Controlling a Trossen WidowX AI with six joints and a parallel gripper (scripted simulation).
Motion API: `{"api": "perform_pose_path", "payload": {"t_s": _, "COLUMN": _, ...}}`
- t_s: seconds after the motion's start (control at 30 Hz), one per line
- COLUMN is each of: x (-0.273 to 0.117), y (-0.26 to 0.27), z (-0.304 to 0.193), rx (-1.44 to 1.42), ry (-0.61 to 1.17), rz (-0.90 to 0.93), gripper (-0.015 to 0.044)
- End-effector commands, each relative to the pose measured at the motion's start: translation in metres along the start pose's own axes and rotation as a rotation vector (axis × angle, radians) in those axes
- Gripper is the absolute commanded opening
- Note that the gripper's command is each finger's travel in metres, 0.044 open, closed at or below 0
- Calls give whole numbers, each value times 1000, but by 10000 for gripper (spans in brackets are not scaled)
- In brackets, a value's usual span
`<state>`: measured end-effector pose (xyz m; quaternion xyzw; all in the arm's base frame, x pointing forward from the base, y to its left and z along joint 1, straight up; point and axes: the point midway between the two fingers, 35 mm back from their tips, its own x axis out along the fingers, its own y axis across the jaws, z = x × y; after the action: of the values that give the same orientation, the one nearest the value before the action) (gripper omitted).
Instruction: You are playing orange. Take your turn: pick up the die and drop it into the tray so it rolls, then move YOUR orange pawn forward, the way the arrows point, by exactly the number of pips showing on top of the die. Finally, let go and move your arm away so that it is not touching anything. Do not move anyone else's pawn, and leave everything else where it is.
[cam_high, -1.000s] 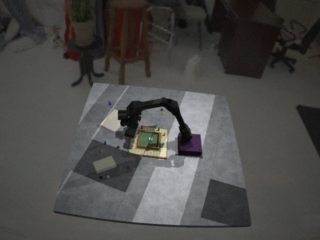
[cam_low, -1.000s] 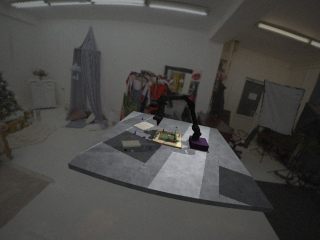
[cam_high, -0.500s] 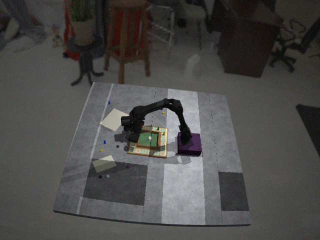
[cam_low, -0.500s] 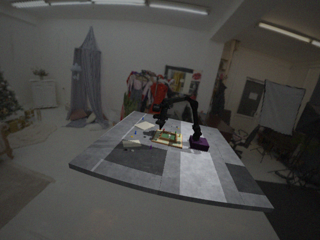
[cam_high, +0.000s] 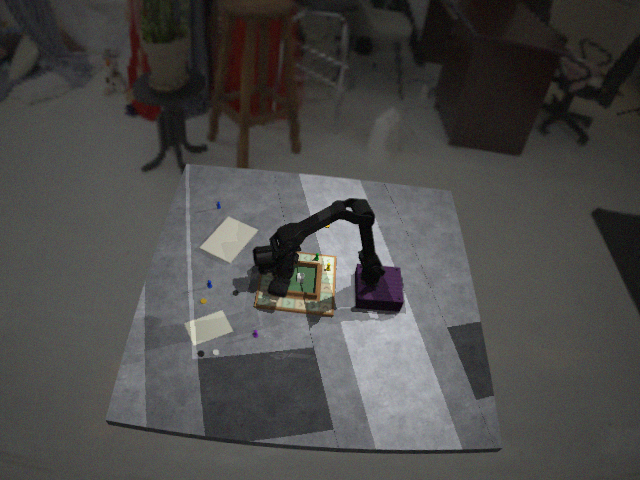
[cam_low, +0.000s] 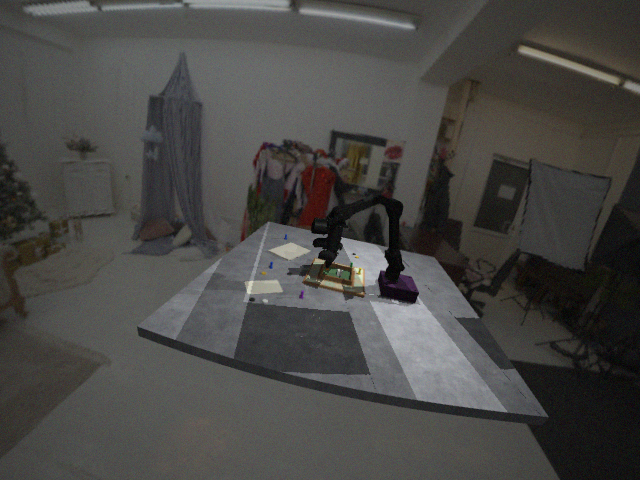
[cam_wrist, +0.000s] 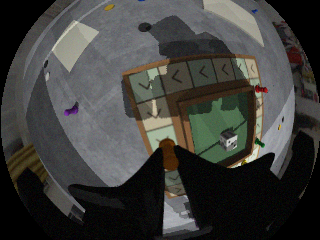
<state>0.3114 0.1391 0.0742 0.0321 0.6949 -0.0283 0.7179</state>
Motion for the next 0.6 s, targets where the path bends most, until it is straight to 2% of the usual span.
{"api": "perform_pose_path", "payload": {"t_s": 0.0, "x": 9, "y": 1, "z": -12, "rx": 2, "ry": 4, "rz": 2, "gripper": 0}}
{"api": "perform_pose_path", "payload": {"t_s": 0.3, "x": 24, "y": 2, "z": -27, "rx": 2, "ry": 7, "rz": 1, "gripper": 0}}
{"api": "perform_pose_path", "payload": {"t_s": 0.57, "x": 54, "y": 2, "z": -27, "rx": 2, "ry": 7, "rz": 1, "gripper": 0}}
